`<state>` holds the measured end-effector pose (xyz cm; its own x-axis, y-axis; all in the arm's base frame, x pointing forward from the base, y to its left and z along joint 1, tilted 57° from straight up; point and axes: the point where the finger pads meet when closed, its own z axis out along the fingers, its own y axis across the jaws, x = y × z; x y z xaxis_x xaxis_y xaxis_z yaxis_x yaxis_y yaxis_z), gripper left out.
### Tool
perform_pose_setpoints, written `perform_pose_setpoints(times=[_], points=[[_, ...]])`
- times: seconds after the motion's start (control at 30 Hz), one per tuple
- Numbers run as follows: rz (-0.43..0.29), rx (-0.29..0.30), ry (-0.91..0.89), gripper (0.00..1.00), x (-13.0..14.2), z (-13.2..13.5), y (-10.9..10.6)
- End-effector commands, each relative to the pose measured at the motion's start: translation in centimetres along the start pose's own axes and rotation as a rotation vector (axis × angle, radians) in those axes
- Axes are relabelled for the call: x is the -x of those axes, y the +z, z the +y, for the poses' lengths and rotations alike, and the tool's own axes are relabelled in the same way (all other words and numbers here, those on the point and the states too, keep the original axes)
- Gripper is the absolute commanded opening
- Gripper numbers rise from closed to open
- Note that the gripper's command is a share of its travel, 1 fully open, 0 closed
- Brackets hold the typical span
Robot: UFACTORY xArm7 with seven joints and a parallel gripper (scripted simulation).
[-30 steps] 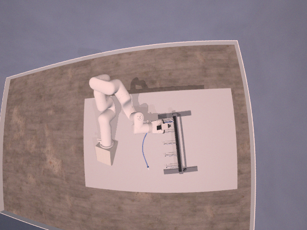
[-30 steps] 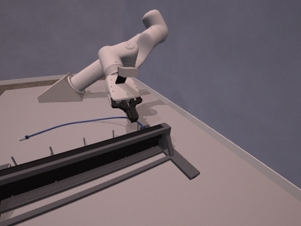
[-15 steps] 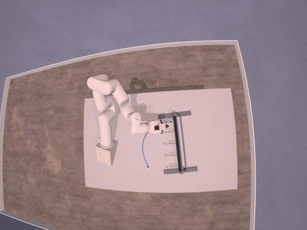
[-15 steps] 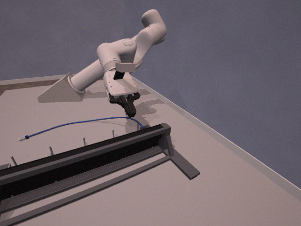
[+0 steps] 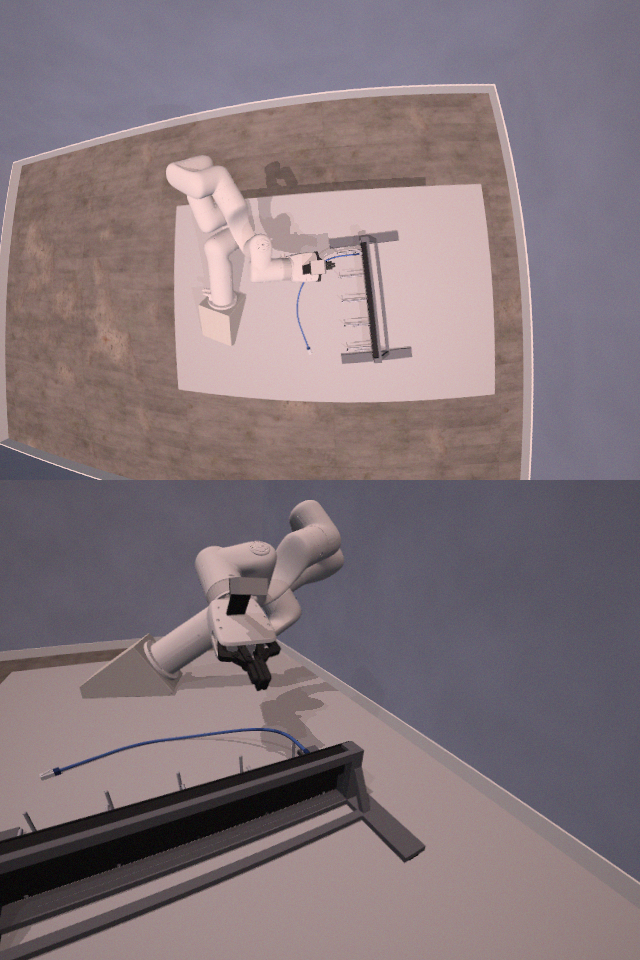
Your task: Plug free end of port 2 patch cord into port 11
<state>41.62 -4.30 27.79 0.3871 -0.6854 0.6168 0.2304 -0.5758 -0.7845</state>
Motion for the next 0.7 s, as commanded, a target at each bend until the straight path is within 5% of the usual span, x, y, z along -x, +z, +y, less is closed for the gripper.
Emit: perform_pose_setpoints(times=[0.0, 0.67], points=[[-0.002, 0.0, -0.002, 0.0, -0.3, -0.2, -3.9], [-0.002, 0.0, -0.002, 0.0, -0.3, 1.1, -4.9]])
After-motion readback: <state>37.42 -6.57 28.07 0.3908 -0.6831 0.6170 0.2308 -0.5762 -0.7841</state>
